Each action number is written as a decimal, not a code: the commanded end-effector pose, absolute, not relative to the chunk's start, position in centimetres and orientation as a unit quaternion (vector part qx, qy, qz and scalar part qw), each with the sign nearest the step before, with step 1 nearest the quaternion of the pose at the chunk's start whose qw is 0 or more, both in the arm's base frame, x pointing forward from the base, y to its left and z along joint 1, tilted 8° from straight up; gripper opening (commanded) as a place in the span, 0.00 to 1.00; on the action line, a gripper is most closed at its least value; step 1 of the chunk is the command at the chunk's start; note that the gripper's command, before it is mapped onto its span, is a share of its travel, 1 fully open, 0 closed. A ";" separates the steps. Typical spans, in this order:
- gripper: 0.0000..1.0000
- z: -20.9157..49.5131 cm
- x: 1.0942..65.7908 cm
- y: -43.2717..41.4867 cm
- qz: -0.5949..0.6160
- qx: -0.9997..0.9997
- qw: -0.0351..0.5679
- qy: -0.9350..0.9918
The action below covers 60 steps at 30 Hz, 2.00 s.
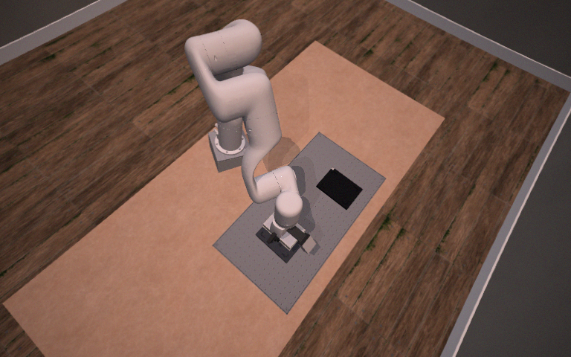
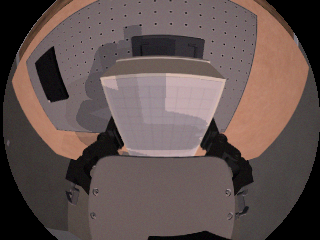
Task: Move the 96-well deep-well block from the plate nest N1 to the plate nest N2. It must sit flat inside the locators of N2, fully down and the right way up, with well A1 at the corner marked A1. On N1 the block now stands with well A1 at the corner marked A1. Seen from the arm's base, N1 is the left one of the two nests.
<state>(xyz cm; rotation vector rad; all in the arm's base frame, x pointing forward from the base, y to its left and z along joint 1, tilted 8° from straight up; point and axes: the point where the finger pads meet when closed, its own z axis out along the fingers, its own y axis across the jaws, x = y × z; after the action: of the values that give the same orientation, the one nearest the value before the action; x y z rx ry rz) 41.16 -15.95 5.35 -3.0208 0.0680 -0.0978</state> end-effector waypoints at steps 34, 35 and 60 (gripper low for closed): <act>0.00 5.4 41.2 -17.0 -0.034 -0.997 0.058 0.022; 0.00 5.4 41.2 -17.0 -0.034 -0.997 0.058 0.022; 0.00 1.9 41.4 -16.6 -0.034 -0.997 0.058 0.022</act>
<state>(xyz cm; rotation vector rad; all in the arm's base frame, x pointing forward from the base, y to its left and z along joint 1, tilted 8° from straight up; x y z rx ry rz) 41.25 -16.53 2.33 -3.0201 0.0670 -0.0991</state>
